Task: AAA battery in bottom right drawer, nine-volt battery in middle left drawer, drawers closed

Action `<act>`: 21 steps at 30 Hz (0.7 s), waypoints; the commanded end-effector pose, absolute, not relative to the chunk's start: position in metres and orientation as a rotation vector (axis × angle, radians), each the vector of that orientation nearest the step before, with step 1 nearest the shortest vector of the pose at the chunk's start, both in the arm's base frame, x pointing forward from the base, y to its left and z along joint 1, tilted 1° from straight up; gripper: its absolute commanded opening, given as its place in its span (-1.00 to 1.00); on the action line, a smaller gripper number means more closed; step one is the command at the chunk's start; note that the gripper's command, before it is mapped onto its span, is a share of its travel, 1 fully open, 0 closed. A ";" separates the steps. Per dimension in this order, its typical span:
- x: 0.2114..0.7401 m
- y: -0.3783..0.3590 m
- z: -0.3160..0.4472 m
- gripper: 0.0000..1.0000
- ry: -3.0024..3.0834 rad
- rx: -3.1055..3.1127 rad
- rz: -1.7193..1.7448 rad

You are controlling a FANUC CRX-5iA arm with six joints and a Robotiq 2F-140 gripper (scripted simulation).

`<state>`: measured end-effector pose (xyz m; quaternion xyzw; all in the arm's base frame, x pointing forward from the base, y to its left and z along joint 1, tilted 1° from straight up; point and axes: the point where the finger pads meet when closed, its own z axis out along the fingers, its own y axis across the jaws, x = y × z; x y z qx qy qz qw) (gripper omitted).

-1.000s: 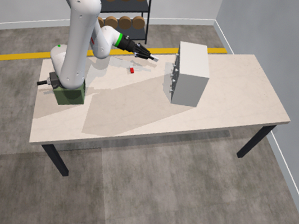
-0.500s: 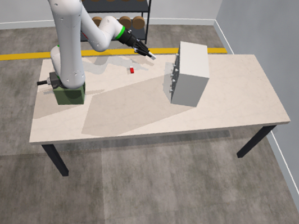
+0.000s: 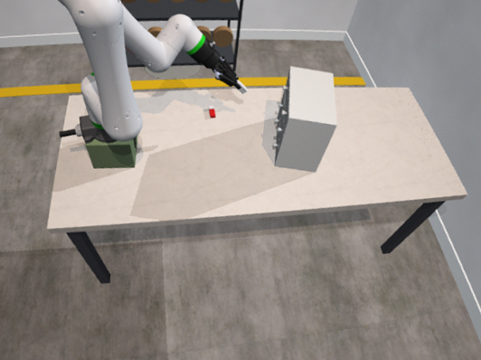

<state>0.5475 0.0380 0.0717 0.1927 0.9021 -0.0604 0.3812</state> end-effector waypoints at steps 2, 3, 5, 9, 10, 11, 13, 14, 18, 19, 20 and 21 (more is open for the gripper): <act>0.544 0.039 0.078 -1.00 2.402 0.529 -0.188; 0.543 0.039 0.080 -1.00 2.415 0.533 -0.186; 0.540 0.041 0.082 -1.00 2.446 0.538 -0.178; 0.535 0.043 0.088 -1.00 2.511 0.554 -0.163; 0.534 0.043 0.089 -1.00 2.529 0.558 -0.159; 0.532 0.044 0.090 -1.00 2.548 0.561 -0.153; 0.529 0.046 0.094 -1.00 2.588 0.569 -0.143; 0.527 0.046 0.095 -1.00 2.608 0.575 -0.139; 0.524 0.048 0.099 -1.00 2.652 0.584 -0.127; 0.522 0.049 0.101 -1.00 2.674 0.589 -0.121; 0.520 0.050 0.103 -1.00 2.698 0.594 -0.114; 0.518 0.051 0.105 -1.00 2.722 0.599 -0.107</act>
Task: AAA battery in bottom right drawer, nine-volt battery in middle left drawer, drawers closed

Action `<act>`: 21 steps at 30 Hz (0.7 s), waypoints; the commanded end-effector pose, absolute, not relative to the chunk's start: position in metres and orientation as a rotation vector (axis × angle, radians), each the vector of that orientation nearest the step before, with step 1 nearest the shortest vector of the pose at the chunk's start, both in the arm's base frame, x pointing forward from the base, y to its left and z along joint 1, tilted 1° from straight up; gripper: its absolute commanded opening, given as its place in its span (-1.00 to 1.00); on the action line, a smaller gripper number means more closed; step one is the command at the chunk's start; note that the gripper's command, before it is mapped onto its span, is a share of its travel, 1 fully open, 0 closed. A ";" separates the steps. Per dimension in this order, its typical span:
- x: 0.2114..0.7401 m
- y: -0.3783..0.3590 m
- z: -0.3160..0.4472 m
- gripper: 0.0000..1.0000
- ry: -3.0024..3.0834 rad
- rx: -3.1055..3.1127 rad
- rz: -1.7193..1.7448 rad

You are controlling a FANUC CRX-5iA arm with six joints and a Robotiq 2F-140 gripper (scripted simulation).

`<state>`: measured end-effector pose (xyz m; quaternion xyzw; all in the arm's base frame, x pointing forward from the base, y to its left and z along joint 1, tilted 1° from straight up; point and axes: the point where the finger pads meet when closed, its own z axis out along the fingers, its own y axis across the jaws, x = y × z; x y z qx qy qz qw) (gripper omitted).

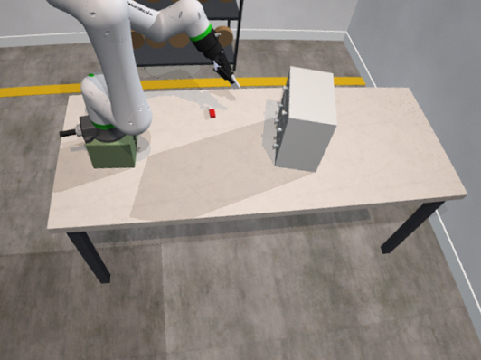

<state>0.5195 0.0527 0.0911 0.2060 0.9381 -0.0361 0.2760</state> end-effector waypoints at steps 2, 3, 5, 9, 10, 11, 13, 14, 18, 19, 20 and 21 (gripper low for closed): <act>0.514 0.052 0.109 -1.00 2.770 0.610 -0.093; 0.513 0.053 0.111 -1.00 2.794 0.615 -0.087; 0.509 0.055 0.115 -1.00 2.838 0.625 -0.073; 0.503 0.058 0.121 -1.00 2.916 0.641 -0.049; 0.501 0.058 0.123 -1.00 2.932 0.645 -0.044; 0.501 0.058 0.123 -1.00 2.932 0.645 -0.044; 0.500 0.059 0.124 -1.00 2.948 0.649 -0.039; 0.499 0.060 0.125 -1.00 2.963 0.651 -0.033; 0.495 0.061 0.129 -1.00 3.010 0.662 -0.018; 0.494 0.062 0.130 -1.00 3.019 0.664 -0.015; 0.494 0.062 0.131 -1.00 3.027 0.666 -0.012; 0.493 0.062 0.131 -1.00 3.034 0.667 -0.010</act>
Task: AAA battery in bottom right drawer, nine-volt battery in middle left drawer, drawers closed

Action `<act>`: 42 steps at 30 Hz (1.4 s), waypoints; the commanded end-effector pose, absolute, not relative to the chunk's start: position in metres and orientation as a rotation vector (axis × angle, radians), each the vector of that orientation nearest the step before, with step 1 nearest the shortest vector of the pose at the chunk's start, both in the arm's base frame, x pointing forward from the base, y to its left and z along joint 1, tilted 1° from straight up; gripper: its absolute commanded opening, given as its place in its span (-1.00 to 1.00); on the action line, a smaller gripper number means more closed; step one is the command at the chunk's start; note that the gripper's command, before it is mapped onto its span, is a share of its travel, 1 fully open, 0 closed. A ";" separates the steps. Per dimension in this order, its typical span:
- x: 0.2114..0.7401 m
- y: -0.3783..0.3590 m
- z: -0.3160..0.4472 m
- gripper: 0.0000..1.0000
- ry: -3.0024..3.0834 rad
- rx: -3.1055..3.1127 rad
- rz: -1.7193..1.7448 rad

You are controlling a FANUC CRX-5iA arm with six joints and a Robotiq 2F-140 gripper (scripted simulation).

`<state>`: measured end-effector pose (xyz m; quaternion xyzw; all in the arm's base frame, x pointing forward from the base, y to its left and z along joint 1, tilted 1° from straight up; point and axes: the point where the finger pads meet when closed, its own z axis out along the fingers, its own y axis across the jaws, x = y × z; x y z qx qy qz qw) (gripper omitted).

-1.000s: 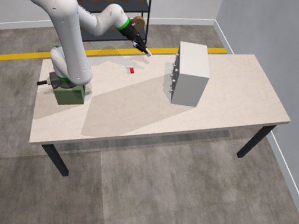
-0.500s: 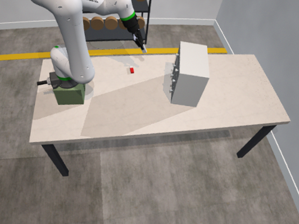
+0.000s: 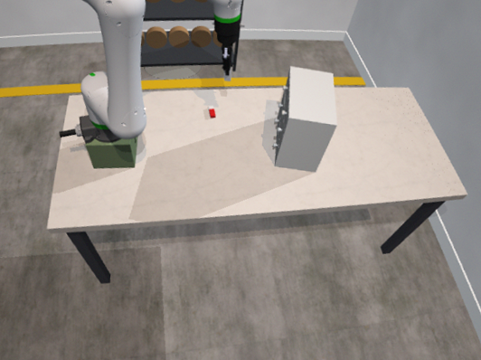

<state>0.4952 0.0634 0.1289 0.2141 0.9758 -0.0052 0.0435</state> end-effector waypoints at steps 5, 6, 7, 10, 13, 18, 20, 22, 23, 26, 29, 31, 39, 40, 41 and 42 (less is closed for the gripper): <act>0.492 0.063 0.133 -1.00 3.055 0.672 -0.002; 0.491 0.063 0.133 -1.00 3.057 0.672 -0.001; 0.491 0.063 0.133 -1.00 3.057 0.672 -0.001; 0.491 0.063 0.133 -1.00 3.059 0.672 0.000; 0.491 0.063 0.133 -1.00 3.060 0.672 0.000; 0.491 0.063 0.133 -1.00 3.060 0.672 0.000; 0.491 0.063 0.133 -1.00 3.060 0.672 0.000; 0.491 0.063 0.133 -1.00 3.060 0.672 0.000; 0.491 0.063 0.133 1.00 3.060 0.672 0.000; 0.491 0.063 0.133 1.00 3.060 0.672 0.000; 0.491 0.063 0.133 1.00 3.060 0.672 0.000; 0.491 0.063 0.133 1.00 3.060 0.672 0.000; 0.491 0.063 0.133 1.00 3.060 0.672 0.000; 0.491 0.063 0.133 1.00 3.060 0.672 0.000; 0.491 0.063 0.133 1.00 3.060 0.672 0.000; 0.491 0.063 0.133 1.00 3.060 0.672 0.000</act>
